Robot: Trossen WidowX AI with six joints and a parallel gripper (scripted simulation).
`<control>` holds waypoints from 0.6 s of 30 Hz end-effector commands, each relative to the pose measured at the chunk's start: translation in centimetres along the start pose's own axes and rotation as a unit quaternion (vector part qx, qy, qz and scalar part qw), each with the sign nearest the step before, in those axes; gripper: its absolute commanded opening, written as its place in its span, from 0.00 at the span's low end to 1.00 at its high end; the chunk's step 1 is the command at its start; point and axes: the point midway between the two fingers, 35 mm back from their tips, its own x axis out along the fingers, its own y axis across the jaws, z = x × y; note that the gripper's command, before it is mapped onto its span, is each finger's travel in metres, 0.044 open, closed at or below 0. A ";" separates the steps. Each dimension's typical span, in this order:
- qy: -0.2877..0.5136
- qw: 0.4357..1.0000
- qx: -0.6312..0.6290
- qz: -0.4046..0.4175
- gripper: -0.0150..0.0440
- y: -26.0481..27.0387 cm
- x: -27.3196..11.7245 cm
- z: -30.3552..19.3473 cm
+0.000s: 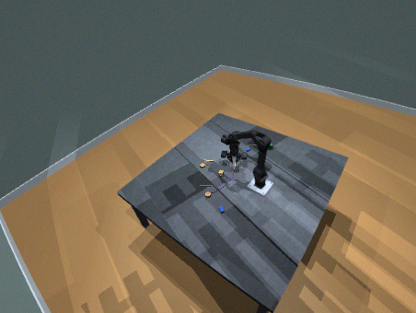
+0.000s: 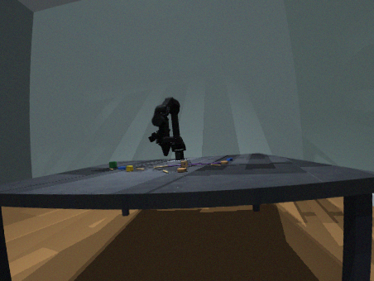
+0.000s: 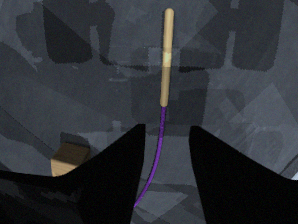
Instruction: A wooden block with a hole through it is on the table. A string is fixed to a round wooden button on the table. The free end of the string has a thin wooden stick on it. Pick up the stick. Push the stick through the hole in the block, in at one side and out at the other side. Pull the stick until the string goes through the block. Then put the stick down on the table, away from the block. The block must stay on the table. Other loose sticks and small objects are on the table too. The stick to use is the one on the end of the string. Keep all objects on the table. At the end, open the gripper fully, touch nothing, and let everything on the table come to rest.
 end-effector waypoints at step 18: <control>-0.002 1.000 0.004 -0.001 0.46 0.1 2.9 0.2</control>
